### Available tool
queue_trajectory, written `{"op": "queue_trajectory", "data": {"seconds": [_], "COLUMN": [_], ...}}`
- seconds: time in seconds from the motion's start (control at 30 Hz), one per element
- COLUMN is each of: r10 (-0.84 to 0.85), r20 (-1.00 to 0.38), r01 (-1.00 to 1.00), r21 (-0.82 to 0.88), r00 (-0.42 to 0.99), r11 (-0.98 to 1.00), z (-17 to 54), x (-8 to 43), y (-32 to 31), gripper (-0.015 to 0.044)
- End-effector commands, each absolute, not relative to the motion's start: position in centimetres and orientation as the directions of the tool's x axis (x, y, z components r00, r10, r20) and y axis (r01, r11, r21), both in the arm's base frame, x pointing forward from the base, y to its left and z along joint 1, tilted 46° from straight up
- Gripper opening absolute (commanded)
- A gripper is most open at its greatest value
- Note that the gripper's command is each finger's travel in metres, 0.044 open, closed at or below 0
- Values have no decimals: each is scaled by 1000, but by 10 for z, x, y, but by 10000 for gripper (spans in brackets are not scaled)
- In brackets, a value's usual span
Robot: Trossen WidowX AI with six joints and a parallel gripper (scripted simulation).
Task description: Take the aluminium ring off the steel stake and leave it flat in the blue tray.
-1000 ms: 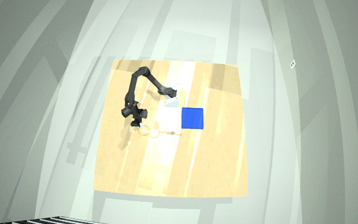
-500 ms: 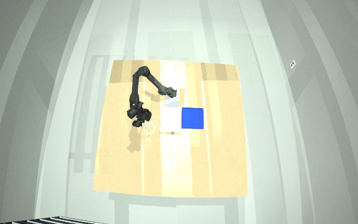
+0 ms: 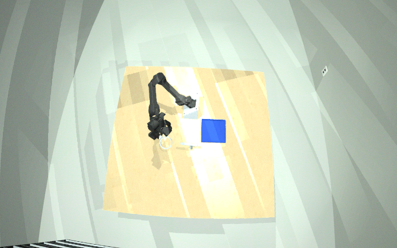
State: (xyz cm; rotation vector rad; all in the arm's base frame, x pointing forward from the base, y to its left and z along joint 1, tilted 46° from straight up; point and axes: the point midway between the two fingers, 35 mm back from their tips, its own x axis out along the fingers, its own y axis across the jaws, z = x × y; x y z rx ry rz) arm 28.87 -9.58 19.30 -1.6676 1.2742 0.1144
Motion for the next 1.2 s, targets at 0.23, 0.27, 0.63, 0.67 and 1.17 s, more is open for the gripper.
{"op": "queue_trajectory", "data": {"seconds": [0.23,0.27,0.63,0.67,1.17], "r10": [-761,-768,-830,-835,-884], "r20": [-479,-469,-351,-339,-168], "r01": [-623,-609,-422,-403,-108], "r21": [-772,-782,-893,-902,-985], "r00": [438,437,433,433,436], "r11": [127,131,157,157,134], "z": [190,189,186,186,186], "x": [279,278,267,266,248], "y": [-87,-86,-78,-77,-66], "gripper": [0,0,0,0,0]}}
